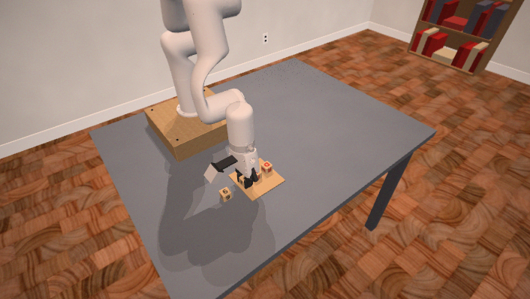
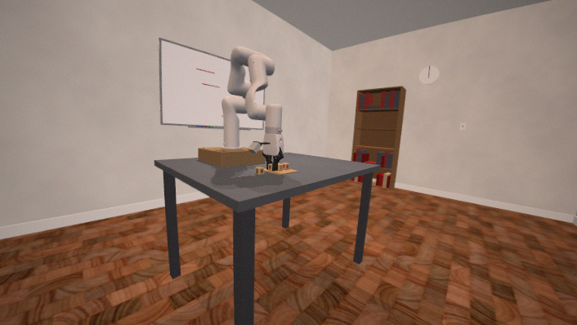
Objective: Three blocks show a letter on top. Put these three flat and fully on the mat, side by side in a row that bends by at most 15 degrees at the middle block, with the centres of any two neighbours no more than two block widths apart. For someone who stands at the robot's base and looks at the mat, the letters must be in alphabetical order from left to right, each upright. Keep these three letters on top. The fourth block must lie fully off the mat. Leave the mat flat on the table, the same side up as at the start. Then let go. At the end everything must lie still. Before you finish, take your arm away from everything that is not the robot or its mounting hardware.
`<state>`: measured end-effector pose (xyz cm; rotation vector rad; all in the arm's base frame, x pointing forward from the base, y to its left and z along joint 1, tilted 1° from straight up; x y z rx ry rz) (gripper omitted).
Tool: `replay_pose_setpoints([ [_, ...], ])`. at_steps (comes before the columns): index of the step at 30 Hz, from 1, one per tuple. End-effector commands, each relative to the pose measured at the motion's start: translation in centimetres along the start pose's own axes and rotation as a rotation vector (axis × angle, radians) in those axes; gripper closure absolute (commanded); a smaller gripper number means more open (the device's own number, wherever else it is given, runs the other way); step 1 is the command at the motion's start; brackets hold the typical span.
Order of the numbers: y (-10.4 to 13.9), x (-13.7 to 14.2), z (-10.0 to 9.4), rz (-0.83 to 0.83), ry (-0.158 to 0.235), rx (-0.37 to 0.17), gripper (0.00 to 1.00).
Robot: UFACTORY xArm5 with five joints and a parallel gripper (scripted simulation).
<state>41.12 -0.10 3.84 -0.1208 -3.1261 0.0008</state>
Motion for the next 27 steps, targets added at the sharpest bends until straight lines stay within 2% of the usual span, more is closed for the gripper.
replay_pose_setpoints([
  [1, 0.01, -0.10, -0.02, 0.000, -0.003, 0.000, 0.73],
  [27, 0.02, -0.10, 0.21, 0.000, -0.003, 0.000, 0.73],
])
Point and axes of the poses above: the point where the finger pads meet when closed, its own z axis out along the fingers, its own x axis across the jaws, y = z × x, the point moved 9 cm from there along -z, back along the fingers, and after that the axes turned 11 degrees about z, right-handed, at the moved point
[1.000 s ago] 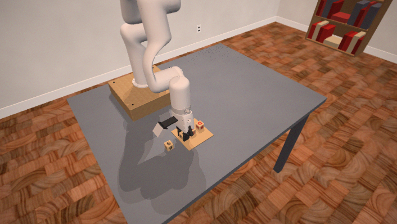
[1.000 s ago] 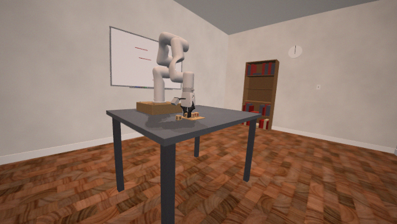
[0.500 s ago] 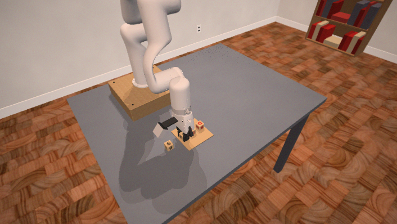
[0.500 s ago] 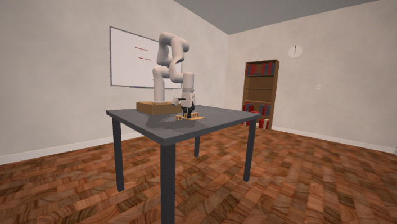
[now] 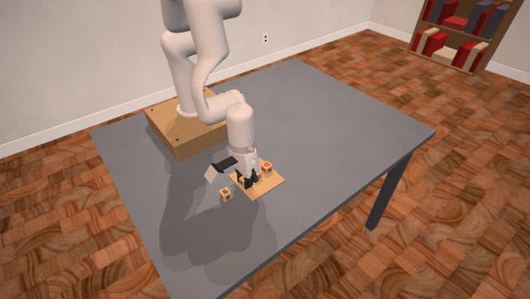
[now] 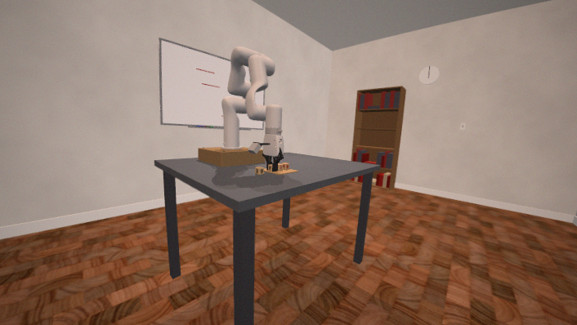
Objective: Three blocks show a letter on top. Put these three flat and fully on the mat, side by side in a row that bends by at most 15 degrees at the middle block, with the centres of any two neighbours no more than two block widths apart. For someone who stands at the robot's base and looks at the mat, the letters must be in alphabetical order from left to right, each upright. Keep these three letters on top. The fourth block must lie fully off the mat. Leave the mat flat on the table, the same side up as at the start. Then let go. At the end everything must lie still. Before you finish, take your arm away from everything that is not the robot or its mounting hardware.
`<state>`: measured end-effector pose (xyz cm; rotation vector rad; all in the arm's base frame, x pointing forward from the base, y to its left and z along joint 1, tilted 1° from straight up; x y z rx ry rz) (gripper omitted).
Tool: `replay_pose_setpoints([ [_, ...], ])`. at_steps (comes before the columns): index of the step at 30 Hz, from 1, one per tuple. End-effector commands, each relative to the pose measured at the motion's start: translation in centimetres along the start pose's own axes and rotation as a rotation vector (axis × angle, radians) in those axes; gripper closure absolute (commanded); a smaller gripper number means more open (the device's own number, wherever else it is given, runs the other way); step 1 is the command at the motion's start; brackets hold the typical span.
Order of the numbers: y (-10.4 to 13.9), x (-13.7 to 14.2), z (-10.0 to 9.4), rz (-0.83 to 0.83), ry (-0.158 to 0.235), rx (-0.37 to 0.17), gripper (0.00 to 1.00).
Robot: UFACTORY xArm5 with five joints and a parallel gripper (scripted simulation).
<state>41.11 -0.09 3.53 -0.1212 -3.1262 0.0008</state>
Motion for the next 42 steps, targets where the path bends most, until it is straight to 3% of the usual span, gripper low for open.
replay_pose_setpoints([
  [1, 0.01, -0.10, -0.10, 0.000, -0.003, 0.000, 0.73],
  [23, 0.01, -0.10, -0.10, 0.000, -0.003, 0.000, 0.73],
  [36, 0.01, -0.10, -0.10, 0.000, -0.003, 0.000, 0.53],
  [42, 0.01, -0.10, -0.10, 0.000, -0.003, 0.000, 0.53],
])
Point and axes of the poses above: the point where the finger pads meet when closed, its own z axis out along the fingers, its own x axis across the jaws, y = z × x, the point moved 9 cm from there along -z, back along the fingers, and after that the axes turned 11 degrees about z, right-handed, at the moved point
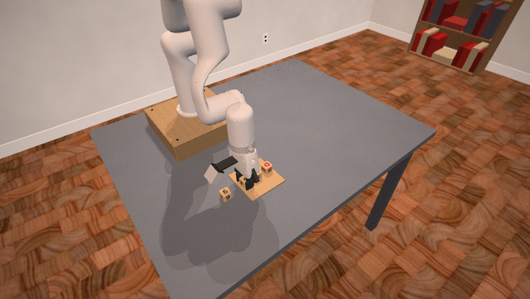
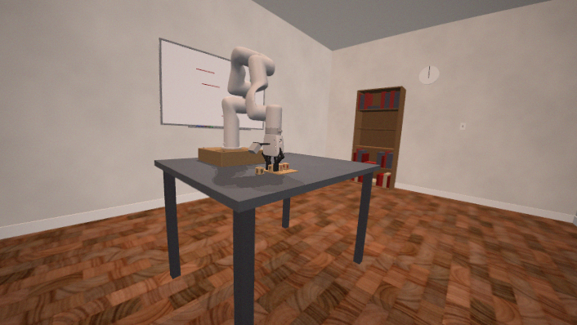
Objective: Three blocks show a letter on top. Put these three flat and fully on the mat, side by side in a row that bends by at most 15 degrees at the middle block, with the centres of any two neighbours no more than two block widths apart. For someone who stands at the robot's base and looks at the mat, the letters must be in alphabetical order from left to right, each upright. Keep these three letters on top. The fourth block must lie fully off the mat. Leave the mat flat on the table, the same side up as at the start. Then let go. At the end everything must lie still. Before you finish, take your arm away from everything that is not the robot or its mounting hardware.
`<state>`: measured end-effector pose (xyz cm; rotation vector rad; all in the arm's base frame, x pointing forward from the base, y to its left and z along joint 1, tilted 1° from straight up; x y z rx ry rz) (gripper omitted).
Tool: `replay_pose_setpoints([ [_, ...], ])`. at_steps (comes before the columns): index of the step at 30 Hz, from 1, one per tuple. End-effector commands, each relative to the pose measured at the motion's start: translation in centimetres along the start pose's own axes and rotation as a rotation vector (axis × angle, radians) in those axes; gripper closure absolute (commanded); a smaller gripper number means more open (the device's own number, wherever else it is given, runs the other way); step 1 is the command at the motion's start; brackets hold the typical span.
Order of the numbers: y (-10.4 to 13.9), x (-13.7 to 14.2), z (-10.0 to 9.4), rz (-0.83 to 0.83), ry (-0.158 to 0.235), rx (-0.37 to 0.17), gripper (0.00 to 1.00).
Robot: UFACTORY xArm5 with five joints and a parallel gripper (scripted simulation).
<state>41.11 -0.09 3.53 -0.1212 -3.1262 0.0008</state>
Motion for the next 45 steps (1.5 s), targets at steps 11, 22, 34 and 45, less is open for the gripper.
replay_pose_setpoints([
  [11, 0.0, -0.1, -0.8, 0.000, -0.003, 0.000, 0.53],
  [22, 0.1, -0.1, -5.0, 0.000, -0.003, 0.000, 0.53],
  [34, 0.1, -0.1, -8.9, 0.000, -0.003, 0.000, 0.53],
  [45, 0.1, -0.1, -9.0, 0.000, -0.003, 0.000, 0.00],
])
Point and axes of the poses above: the point where the finger pads meet when closed, its own z axis out along the fingers, its own x axis across the jaws, y = z × x, the point moved 9 cm from there along -z, back along the fingers, and after that the axes turned 11 degrees about z, right-handed, at the moved point
